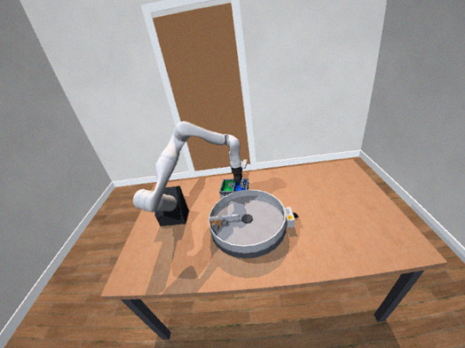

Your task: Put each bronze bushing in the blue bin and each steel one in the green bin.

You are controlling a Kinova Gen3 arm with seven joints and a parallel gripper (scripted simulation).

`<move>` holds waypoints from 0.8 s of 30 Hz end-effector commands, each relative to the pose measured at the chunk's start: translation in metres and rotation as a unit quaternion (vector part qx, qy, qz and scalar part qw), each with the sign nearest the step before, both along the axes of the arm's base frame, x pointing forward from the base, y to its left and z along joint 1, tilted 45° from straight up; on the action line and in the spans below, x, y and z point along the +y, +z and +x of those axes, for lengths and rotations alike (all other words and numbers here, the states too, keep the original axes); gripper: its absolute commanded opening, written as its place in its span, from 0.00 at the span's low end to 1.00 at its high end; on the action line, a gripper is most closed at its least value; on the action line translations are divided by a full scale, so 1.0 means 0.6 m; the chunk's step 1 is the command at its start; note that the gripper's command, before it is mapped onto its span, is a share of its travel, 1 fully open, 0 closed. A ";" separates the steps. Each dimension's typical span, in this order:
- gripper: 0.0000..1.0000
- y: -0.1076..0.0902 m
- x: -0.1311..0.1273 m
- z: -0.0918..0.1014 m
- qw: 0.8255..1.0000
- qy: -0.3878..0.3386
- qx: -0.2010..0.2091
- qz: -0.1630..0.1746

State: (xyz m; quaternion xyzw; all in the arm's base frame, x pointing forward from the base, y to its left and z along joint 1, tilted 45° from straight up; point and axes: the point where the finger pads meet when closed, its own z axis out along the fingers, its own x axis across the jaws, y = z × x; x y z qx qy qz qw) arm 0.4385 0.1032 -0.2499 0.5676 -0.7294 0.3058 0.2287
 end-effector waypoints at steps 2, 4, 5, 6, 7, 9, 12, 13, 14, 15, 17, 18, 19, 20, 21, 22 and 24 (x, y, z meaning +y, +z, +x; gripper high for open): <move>0.42 0.001 0.003 0.001 1.000 0.001 -0.001 0.001; 0.42 0.001 0.003 0.001 1.000 0.001 -0.001 0.001; 0.42 0.001 0.003 0.001 1.000 0.001 -0.001 0.001; 0.42 0.001 0.003 0.001 1.000 0.001 -0.001 0.001; 0.42 0.001 0.003 0.001 1.000 0.001 -0.001 0.001; 0.42 0.001 0.003 0.001 1.000 0.001 -0.001 0.001; 0.42 0.001 0.003 0.001 1.000 0.001 -0.001 0.001; 0.42 0.002 0.003 0.001 1.000 0.001 -0.001 0.001; 0.42 0.004 0.004 0.001 1.000 0.001 -0.001 0.001; 0.42 0.004 0.004 0.001 1.000 0.001 -0.001 0.001; 0.42 0.005 0.005 0.001 1.000 0.001 -0.001 0.001; 0.42 0.006 0.006 0.001 1.000 0.001 -0.001 0.001; 0.42 0.008 0.007 0.001 1.000 0.001 -0.001 0.001; 0.42 0.008 0.007 0.001 1.000 0.001 -0.001 0.001; 0.42 0.008 0.007 0.001 1.000 0.001 -0.001 0.001; 0.42 0.008 0.007 0.001 1.000 0.001 -0.001 0.001; 0.42 0.008 0.007 0.001 1.000 0.001 -0.001 0.001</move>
